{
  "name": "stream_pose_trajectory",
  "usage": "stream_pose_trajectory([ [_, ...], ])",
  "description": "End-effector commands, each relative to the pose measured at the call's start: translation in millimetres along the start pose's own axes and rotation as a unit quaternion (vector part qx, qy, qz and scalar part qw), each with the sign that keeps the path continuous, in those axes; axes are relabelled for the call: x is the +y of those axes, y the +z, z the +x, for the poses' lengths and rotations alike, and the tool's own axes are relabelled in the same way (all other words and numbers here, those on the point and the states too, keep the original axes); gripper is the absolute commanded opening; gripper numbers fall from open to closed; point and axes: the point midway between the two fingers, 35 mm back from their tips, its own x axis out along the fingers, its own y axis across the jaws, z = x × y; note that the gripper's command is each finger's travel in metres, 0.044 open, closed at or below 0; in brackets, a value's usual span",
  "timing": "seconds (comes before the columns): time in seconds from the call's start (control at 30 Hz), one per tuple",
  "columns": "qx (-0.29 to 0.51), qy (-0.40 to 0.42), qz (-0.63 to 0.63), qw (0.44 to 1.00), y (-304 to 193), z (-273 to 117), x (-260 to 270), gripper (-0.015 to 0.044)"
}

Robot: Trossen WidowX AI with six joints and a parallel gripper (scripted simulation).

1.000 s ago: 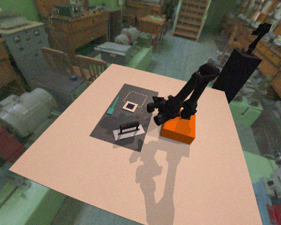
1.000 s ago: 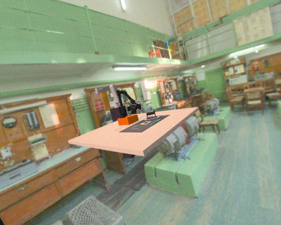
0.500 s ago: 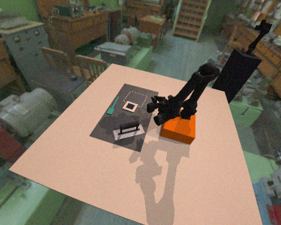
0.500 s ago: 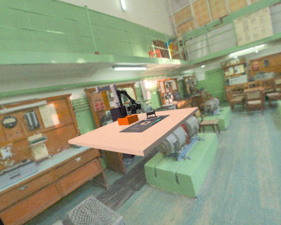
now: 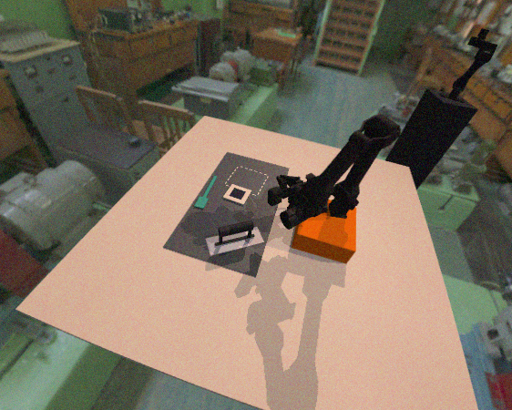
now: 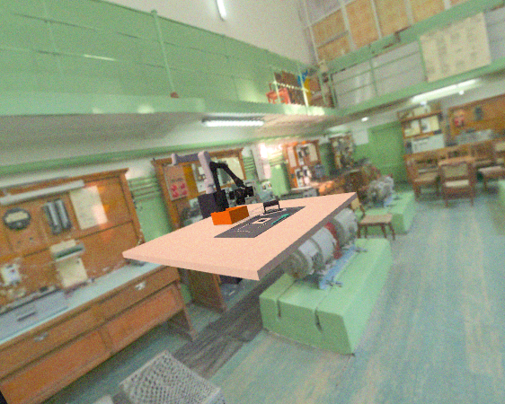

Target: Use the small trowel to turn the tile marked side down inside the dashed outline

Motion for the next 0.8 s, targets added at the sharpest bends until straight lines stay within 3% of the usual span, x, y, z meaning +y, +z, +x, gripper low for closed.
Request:
stream_pose_trajectory([
  [0.0, 0.000, 0.000, 0.000, 1.000, 0.0, 0.0, 0.0, 0.0000],
  [0.47, 0.000, 0.000, 0.000, 1.000, 0.0, 0.0, 0.0, 0.0000],
  [0.77, -0.029, 0.009, 0.030, 0.999, 3.9, 1.3, -7.4, 0.0231],
])
